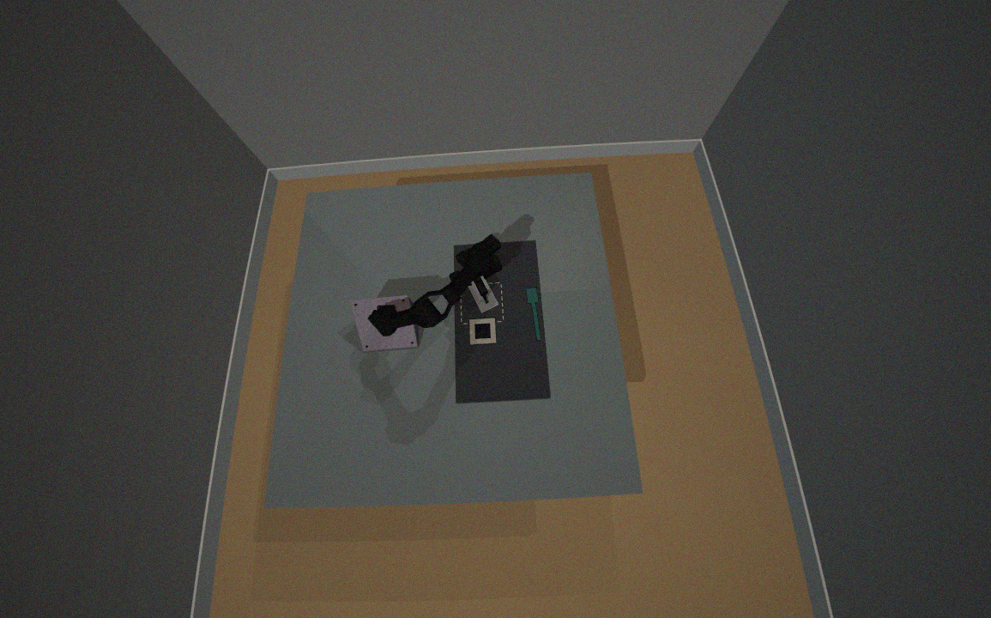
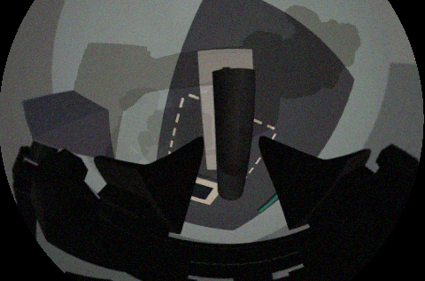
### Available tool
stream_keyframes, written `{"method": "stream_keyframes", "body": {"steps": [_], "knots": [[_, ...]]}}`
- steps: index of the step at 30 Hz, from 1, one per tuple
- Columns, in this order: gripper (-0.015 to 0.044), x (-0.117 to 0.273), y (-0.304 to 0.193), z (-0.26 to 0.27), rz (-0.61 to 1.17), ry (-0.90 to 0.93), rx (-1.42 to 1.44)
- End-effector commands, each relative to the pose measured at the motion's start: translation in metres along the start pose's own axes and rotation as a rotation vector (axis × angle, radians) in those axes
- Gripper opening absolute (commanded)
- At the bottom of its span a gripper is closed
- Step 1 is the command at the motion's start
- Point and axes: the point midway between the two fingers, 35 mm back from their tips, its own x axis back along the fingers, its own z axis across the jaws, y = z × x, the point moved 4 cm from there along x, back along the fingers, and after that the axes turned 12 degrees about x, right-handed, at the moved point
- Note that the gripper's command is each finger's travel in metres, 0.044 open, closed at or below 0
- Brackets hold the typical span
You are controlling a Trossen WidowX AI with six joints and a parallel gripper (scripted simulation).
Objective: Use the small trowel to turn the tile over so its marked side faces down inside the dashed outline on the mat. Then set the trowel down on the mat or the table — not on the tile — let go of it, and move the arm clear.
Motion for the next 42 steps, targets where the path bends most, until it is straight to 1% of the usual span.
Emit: {"method": "stream_keyframes", "body": {"steps": [1, 6, 10, 17, 18, 20, 26, 35, 42], "knots": [[0.0270, -0.001, 0.000, 0.000, -0.001, 0.001, -0.005], [0.0270, 0.002, 0.000, 0.000, -0.001, 0.001, -0.005], [0.0270, 0.042, 0.000, 0.003, -0.001, 0.002, -0.005], [0.0270, 0.045, 0.000, 0.003, -0.001, 0.002, -0.005], [0.0296, 0.046, 0.001, 0.001, 0.007, -0.011, 0.000], [0.0300, 0.056, 0.001, 0.002, 0.007, -0.011, 0.000], [0.0300, 0.055, 0.002, 0.001, 0.004, -0.022, -0.034], [0.0300, 0.048, 0.009, -0.002, -0.017, -0.086, -0.240], [0.0300, 0.045, 0.011, -0.003, -0.030, -0.116, -0.337]]}}
